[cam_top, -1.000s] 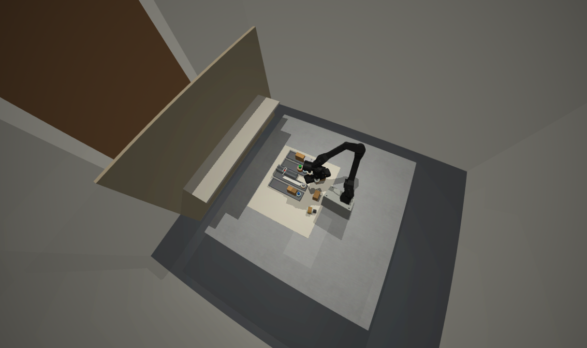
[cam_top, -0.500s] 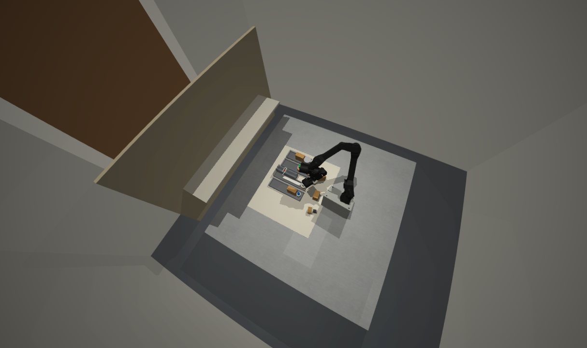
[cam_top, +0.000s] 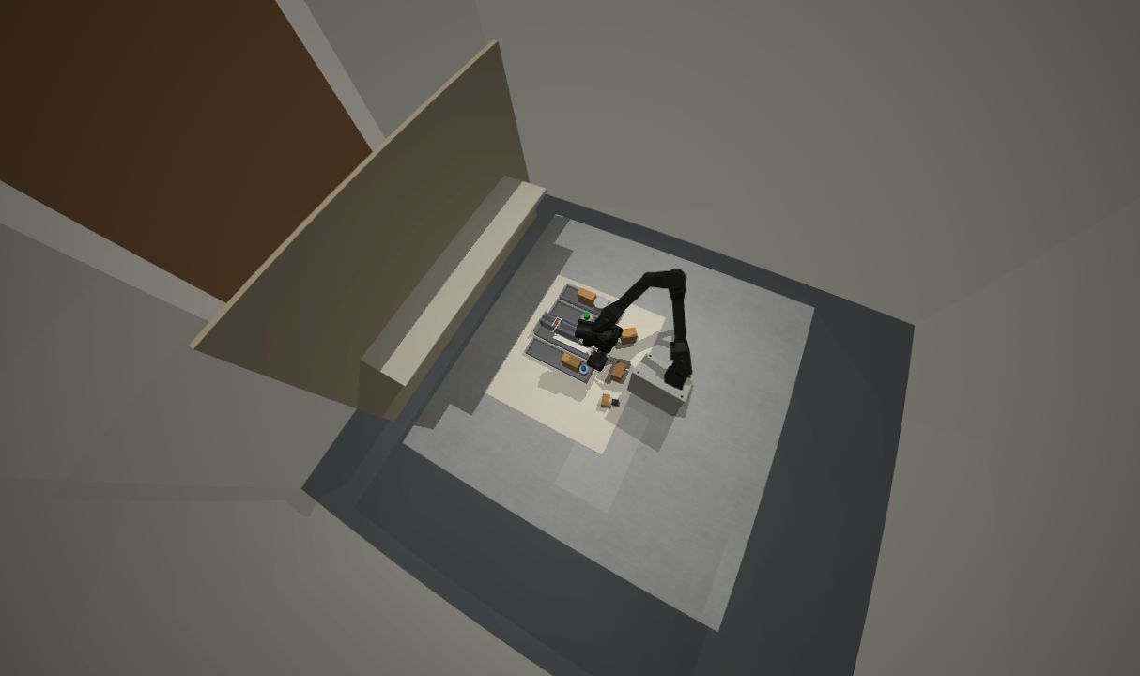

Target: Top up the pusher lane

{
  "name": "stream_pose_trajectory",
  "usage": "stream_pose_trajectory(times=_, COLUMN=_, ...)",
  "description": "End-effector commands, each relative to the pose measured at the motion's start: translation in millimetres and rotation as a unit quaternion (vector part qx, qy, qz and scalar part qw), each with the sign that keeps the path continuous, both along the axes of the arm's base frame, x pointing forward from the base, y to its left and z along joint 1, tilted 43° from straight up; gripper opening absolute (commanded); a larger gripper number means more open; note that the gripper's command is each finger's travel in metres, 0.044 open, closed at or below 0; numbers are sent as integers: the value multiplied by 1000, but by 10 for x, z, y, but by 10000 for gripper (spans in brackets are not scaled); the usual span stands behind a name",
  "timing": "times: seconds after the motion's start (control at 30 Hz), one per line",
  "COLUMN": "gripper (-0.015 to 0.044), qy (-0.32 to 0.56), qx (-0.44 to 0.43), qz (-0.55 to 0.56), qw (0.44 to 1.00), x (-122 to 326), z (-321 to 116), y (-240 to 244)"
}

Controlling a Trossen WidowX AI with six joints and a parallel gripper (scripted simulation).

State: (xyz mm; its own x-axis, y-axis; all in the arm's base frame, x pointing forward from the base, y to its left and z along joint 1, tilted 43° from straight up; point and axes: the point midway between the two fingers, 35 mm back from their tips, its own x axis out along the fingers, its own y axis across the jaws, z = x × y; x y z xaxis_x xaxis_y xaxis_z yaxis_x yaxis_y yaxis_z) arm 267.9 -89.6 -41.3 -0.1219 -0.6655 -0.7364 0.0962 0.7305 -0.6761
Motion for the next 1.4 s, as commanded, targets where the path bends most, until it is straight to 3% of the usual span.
stream_pose_trajectory(times=0.0, gripper=0, qy=2, qx=2, qz=10, qw=1000, x=37, z=-13, y=8)
stream_pose_trajectory(times=1.37, gripper=0, qy=1, qx=2, qz=10, qw=1000, x=134, z=-190, y=-173)
